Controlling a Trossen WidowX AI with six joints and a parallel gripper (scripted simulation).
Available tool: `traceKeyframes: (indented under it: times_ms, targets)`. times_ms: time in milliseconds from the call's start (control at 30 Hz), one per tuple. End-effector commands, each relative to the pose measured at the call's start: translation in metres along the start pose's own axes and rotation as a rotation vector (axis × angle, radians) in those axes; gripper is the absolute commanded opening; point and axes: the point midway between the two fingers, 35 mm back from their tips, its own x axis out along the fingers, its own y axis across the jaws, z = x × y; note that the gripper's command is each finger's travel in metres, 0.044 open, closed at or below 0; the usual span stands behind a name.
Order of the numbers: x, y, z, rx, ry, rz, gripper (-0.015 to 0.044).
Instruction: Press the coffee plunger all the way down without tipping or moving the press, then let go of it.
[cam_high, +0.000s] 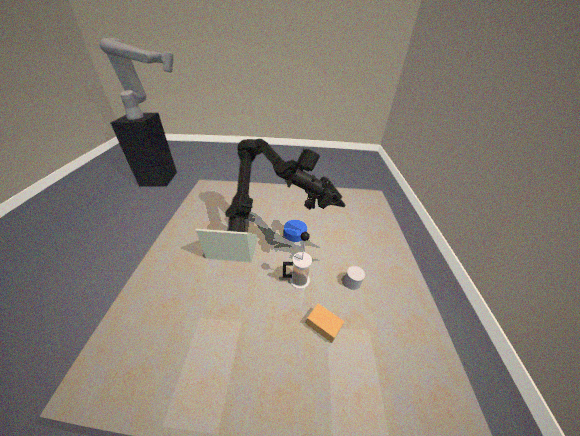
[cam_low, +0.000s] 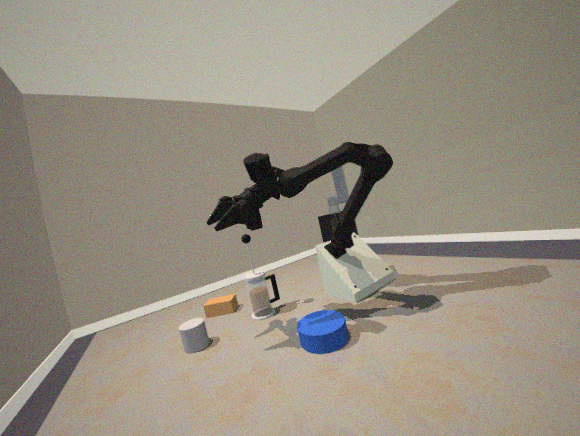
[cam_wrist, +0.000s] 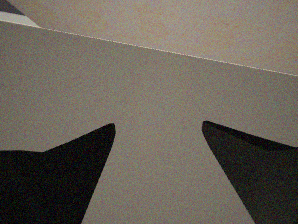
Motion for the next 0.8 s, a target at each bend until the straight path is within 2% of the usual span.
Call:
traceKeyframes:
  times_ms: [0, 133, 367, 600, 767]
  targets:
    - [-0.001, 0.001, 0.0, 0.021, -0.001, 0.003, 0.0426]
    - [-0.01, 0.018, 0.005, 0.3, -0.019, 0.038, 0.044]
    - [-0.044, 0.063, 0.022, 1.188, -0.015, 0.154, 0.044]
    - [-0.082, 0.096, 0.041, 2.096, 0.076, 0.249, 0.044]
    - [-0.105, 0.11, 0.053, 2.493, 0.142, 0.282, 0.044]
